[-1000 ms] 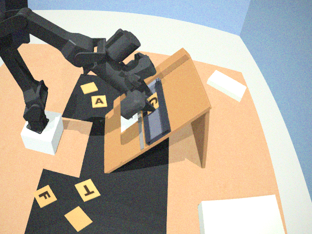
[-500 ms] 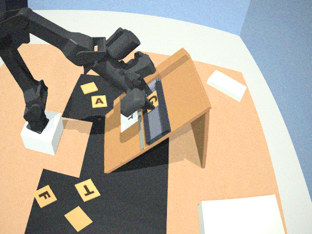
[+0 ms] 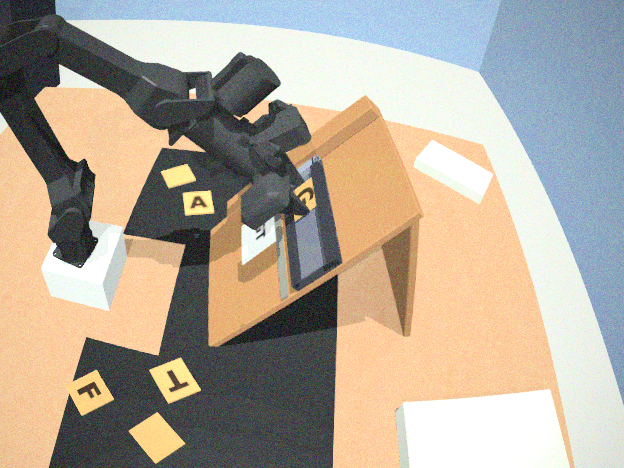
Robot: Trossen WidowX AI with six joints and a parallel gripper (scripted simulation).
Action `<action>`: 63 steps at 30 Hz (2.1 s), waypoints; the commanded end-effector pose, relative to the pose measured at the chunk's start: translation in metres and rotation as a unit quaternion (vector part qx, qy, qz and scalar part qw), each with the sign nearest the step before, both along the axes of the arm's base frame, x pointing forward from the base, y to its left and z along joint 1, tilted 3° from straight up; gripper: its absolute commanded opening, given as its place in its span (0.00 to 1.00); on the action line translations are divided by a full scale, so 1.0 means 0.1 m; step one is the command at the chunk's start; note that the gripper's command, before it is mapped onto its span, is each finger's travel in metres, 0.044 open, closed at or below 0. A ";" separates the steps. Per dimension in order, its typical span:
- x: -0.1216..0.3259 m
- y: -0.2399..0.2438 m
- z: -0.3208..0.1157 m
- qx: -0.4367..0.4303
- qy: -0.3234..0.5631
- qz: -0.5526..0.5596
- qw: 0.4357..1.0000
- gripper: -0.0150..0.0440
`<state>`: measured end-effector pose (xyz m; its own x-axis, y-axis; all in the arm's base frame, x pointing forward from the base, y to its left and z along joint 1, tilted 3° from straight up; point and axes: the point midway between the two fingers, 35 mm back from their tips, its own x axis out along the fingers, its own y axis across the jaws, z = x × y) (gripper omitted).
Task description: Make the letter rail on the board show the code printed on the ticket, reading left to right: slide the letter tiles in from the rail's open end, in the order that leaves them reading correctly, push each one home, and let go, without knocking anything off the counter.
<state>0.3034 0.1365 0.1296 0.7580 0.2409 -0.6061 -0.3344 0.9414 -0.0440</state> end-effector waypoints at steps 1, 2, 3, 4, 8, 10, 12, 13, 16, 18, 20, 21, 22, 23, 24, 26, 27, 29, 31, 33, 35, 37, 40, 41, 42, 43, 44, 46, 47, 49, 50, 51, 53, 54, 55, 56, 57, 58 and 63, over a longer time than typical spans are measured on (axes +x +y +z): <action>0.00 0.02 0.00 0.002 0.000 -0.003 1.000 0.25; 0.00 0.03 0.00 0.002 0.000 -0.003 1.000 0.25; -0.01 0.03 0.00 0.002 0.000 -0.003 1.000 0.25; -0.01 0.04 0.00 0.002 0.000 -0.003 1.000 0.25; -0.01 0.06 0.00 0.002 0.000 -0.003 1.000 0.25; -0.02 0.07 0.00 0.002 0.000 -0.003 1.000 0.25; -0.02 0.07 0.00 0.002 0.000 -0.003 1.000 0.25; -0.02 0.08 0.00 0.002 0.000 -0.003 1.000 0.25; -0.03 0.09 0.00 0.002 0.000 -0.003 1.000 0.25; -0.03 0.10 0.00 0.002 0.000 -0.003 1.000 0.25; -0.03 0.09 0.00 0.001 -0.001 0.000 1.000 0.30; -0.03 0.09 0.00 0.001 -0.001 0.000 1.000 0.34; -0.03 0.09 0.00 0.001 -0.001 0.000 1.000 0.39; -0.03 0.09 0.00 0.001 -0.001 0.000 1.000 0.43; -0.03 0.09 0.00 0.001 -0.001 0.000 1.000 0.48; -0.03 0.09 0.00 0.001 -0.001 0.000 1.000 0.57; -0.03 0.09 0.00 0.001 -0.001 0.000 1.000 0.61; -0.05 0.09 0.02 0.002 0.000 -0.002 1.000 0.70; -0.07 0.08 0.04 0.002 0.000 -0.003 1.000 0.75; -0.09 0.07 0.05 0.002 0.001 -0.003 1.000 0.75; -0.09 0.07 0.06 0.002 0.001 -0.003 1.000 0.75; -0.10 0.07 0.07 0.002 0.001 -0.003 1.000 0.75; -0.13 0.06 0.10 0.002 0.001 -0.003 1.000 0.75; -0.14 0.06 0.10 0.002 0.001 -0.003 1.000 0.75; -0.14 0.05 0.11 0.002 0.001 -0.003 1.000 0.75; -0.14 0.05 0.11 0.002 0.001 -0.003 1.000 0.75; -0.14 0.05 0.11 0.002 0.001 -0.003 1.000 0.75; -0.14 0.05 0.11 0.002 0.001 -0.003 1.000 0.75; -0.15 0.06 0.11 0.002 0.001 -0.003 1.000 0.75; -0.17 0.06 0.11 0.002 0.001 -0.003 1.000 0.75; -0.17 0.06 0.11 0.002 0.001 -0.003 1.000 0.75; -0.17 0.06 0.12 0.002 0.001 -0.003 1.000 0.75; -0.18 0.06 0.12 0.002 0.001 -0.003 1.000 0.75; -0.19 0.06 0.12 0.002 0.001 -0.003 1.000 0.75; -0.19 0.06 0.13 0.002 0.001 -0.003 1.000 0.75; -0.20 0.05 0.13 0.002 0.001 -0.003 1.000 0.75; -0.20 0.05 0.13 0.002 0.001 -0.003 1.000 0.75; -0.20 0.05 0.13 0.002 0.001 -0.003 1.000 0.75; -0.22 0.05 0.15 0.002 0.001 -0.003 1.000 0.75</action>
